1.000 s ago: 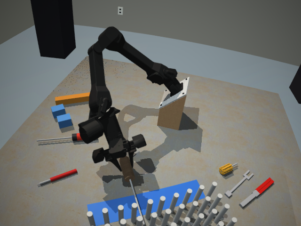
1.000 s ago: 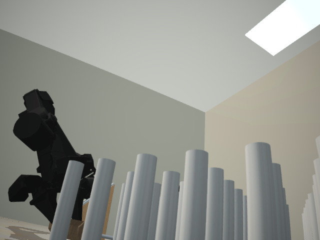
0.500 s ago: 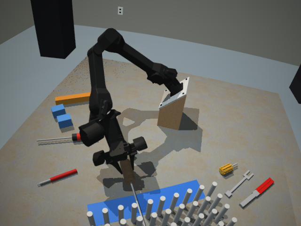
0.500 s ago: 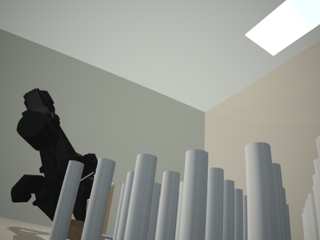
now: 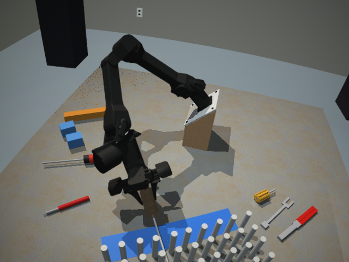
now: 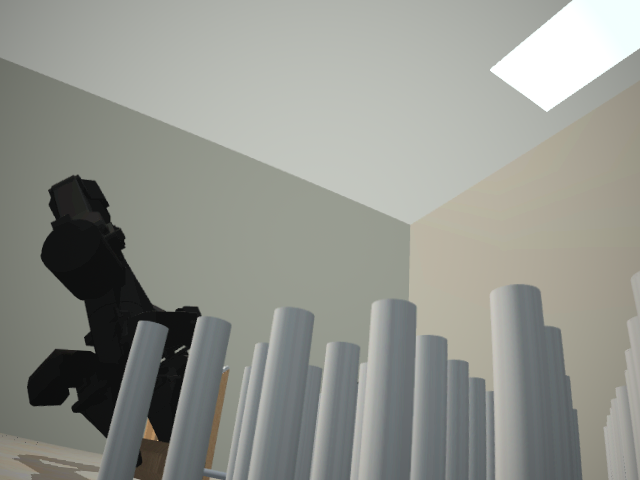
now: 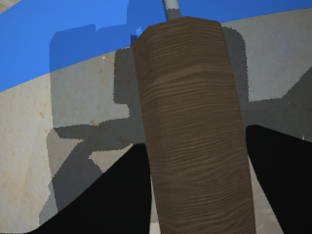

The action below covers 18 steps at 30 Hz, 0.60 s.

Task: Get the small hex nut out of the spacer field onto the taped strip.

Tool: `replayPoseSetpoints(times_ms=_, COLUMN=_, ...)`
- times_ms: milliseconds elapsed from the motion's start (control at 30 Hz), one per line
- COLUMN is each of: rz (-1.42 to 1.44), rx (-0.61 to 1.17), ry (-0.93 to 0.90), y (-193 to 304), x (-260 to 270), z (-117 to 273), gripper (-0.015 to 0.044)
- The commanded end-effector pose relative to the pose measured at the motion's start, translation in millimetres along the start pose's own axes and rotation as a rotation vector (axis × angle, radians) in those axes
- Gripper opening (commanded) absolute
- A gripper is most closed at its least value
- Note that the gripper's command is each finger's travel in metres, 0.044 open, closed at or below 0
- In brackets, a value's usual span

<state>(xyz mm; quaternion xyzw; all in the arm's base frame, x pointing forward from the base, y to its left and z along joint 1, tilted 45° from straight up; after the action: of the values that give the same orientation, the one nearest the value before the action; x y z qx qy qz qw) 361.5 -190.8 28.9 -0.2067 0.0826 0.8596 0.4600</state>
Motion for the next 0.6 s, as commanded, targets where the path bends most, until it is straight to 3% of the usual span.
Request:
replayPoseSetpoints(times_ms=0, rz=-0.003, rx=-0.004, ry=0.003, y=-5.2, x=-1.0, z=-1.8, gripper=0.0)
replayPoseSetpoints(times_ms=567, rz=-0.003, rx=-0.005, ry=0.004, y=-17.0, x=-2.5, z=-8.2, gripper=0.0)
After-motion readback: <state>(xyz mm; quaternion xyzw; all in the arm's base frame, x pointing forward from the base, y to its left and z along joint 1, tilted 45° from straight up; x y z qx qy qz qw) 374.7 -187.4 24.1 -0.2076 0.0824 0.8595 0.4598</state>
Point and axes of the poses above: the point midway between the two fingers, 35 mm back from their tips, its own z axis back along the fingers, its own x axis across the jaws, y = z × x, the point moved 1 cm from there along z, back along the fingers, and after that the axes turned 7 degrees about z, right-handed, at the moved point
